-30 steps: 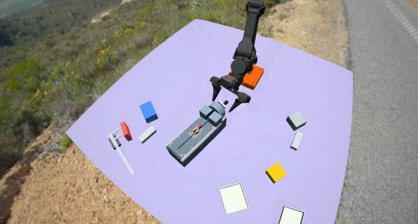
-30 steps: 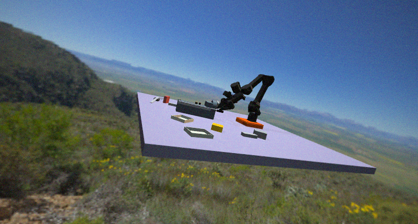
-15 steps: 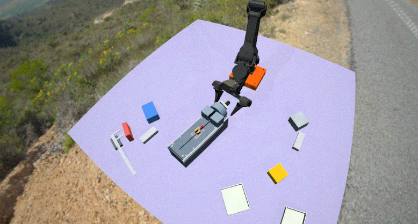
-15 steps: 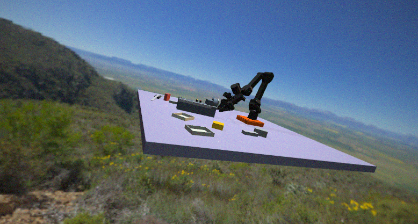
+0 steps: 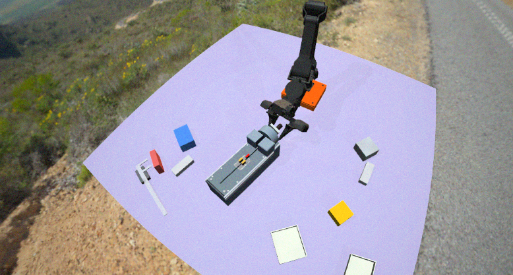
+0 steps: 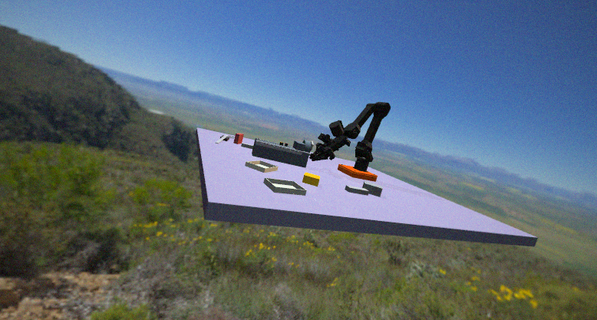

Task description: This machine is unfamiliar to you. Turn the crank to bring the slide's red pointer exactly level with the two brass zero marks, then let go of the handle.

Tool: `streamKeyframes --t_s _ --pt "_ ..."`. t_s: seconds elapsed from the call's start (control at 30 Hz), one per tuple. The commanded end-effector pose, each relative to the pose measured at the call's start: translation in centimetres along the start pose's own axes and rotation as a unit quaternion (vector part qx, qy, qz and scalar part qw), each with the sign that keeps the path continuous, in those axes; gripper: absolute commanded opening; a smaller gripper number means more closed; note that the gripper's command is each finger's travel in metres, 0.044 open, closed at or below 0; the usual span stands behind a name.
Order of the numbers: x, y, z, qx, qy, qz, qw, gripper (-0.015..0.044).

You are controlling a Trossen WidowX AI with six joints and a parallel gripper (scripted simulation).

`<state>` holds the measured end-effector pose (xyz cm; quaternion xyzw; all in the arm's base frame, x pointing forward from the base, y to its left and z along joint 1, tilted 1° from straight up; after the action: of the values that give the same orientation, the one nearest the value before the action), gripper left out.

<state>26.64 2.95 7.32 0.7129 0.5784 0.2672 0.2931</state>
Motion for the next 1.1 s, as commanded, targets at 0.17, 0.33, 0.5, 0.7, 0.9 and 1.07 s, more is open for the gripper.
streamKeyframes --t_s 0.17,0.33,0.5,0.7,0.9,1.07 --pt "0.0 -0.1 0.0 0.0 -0.001 0.001 1.0 0.002" --pt "0.0 -0.1 0.0 0.0 -0.001 0.001 1.0 0.0" --pt "-0.1 0.0 0.0 0.0 -0.001 0.001 1.0 0.0" --pt "-0.4 0.1 -0.1 0.0 -0.001 0.001 1.0 0.0" --pt "-0.9 0.4 -0.3 0.0 -0.001 0.001 1.0 0.0" --pt "-1.2 0.6 -0.6 0.0 -0.002 0.001 1.0 0.0"
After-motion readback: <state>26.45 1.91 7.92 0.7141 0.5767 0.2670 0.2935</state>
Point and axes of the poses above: the point midway between the two fingers, 35 mm back from their tips, its own z axis out along the fingers, its own x axis across the jaws, y = z × x, the point moved 5 cm from there along -z, back along the fingers, and after that the axes turned 2 degrees about z, right-handed, at the moved point
